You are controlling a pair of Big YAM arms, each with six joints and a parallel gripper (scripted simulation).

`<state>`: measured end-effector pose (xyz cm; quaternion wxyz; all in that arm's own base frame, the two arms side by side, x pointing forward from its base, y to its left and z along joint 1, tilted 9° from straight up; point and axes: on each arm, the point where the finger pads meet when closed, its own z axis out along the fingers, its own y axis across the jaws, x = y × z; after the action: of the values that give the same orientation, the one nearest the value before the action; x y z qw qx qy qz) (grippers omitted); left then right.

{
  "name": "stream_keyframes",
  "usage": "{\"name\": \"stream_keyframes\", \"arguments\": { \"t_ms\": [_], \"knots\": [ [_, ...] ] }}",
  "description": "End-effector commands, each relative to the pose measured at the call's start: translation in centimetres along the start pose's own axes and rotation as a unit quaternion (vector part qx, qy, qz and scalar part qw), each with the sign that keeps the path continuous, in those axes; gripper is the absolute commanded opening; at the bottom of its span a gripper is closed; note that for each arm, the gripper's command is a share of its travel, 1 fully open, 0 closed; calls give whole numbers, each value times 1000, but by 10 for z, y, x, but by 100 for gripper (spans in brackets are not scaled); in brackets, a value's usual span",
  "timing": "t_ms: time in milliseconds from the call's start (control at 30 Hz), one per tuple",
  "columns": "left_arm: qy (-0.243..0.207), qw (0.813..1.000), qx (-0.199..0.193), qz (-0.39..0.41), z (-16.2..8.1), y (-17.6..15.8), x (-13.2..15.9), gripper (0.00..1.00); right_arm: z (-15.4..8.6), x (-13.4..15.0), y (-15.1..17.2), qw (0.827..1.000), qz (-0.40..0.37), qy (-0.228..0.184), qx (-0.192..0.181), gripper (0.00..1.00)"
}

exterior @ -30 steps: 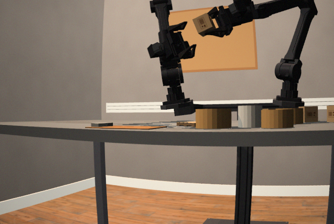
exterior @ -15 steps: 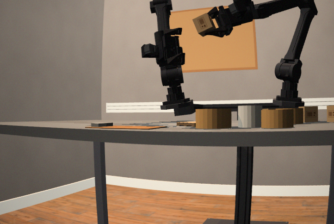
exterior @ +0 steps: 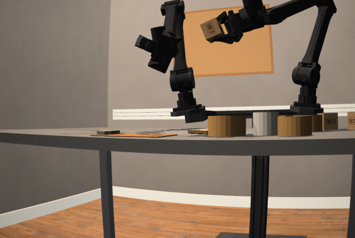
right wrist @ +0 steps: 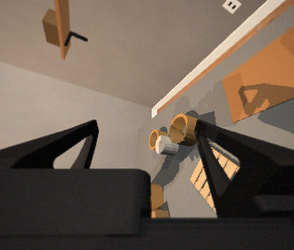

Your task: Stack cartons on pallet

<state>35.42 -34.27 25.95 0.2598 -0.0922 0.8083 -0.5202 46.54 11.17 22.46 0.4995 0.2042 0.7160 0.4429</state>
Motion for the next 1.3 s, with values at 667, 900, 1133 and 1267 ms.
{"name": "stream_keyframes", "arguments": {
  "t_ms": [667,900,1133,1267],
  "knots": [
    [22,1000,5,-14,111,114,211,54,-43,-112,-47,889,-376,58,256,100],
    [24,1000,-7,-10,86,177,282,54,-72,-127,-61,839,-430,112,314,100],
    [18,1000,1,-6,73,202,317,54,-78,-132,-66,835,-419,121,335,100],
    [17,1000,3,-5,73,203,320,54,-76,-135,-64,836,-421,115,332,100]
  ]
}}
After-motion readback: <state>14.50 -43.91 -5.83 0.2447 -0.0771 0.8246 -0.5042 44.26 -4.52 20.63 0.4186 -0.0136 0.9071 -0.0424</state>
